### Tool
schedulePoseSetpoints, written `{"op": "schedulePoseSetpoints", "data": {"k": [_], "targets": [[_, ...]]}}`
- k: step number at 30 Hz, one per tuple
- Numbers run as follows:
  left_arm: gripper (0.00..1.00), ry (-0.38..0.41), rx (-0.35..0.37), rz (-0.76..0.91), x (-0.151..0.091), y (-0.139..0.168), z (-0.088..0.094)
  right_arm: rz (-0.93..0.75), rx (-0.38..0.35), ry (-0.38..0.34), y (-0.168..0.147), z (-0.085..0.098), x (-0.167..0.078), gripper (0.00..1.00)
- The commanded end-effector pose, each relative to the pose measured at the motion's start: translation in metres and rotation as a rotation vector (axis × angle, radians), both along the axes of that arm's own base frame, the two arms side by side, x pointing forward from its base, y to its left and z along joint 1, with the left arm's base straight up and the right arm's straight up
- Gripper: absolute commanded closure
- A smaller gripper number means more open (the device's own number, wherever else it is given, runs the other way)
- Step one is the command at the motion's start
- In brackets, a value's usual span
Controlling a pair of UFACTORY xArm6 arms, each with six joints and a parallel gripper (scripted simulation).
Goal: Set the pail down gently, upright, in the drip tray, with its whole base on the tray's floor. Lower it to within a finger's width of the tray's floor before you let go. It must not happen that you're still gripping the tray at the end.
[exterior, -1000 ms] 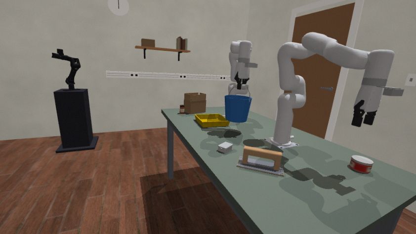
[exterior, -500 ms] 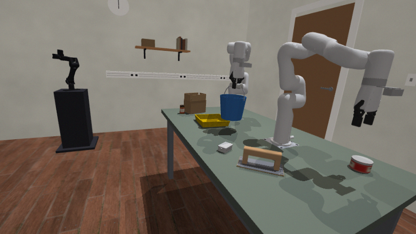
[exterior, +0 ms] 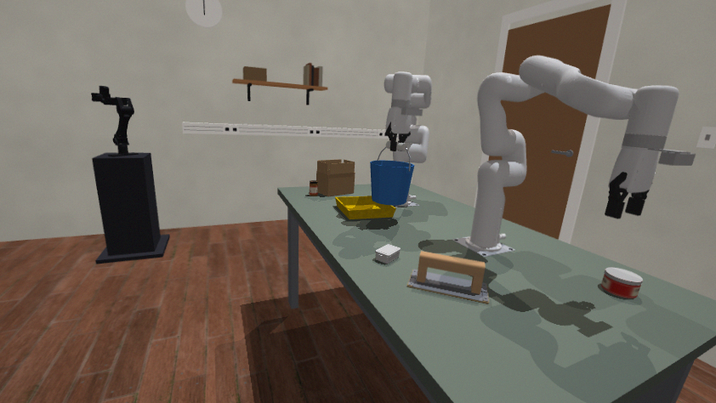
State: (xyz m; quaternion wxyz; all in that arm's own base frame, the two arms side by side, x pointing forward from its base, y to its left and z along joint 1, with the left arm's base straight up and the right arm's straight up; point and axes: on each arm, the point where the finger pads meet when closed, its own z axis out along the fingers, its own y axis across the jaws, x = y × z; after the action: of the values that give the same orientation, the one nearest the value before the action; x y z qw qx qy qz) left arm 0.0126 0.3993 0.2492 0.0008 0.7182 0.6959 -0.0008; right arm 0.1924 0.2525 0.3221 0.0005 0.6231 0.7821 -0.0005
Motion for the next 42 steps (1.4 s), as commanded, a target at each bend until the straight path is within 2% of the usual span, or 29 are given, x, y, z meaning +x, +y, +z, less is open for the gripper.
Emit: {"op": "schedulePoseSetpoints", "data": {"k": [1,22,42], "targets": [[0.00,0.000,0.002,0.000,0.000,0.000,0.001,0.001,0.002,-0.001,-0.016,0.001,0.006,1.00],[0.00,0.000,0.002,0.000,0.000,0.000,0.001,0.001,0.002,-0.001,-0.073,0.001,0.023,1.00],[0.00,0.000,0.002,0.000,0.000,0.000,0.001,0.001,0.002,-0.001,-0.108,0.001,0.034,1.00]]}}
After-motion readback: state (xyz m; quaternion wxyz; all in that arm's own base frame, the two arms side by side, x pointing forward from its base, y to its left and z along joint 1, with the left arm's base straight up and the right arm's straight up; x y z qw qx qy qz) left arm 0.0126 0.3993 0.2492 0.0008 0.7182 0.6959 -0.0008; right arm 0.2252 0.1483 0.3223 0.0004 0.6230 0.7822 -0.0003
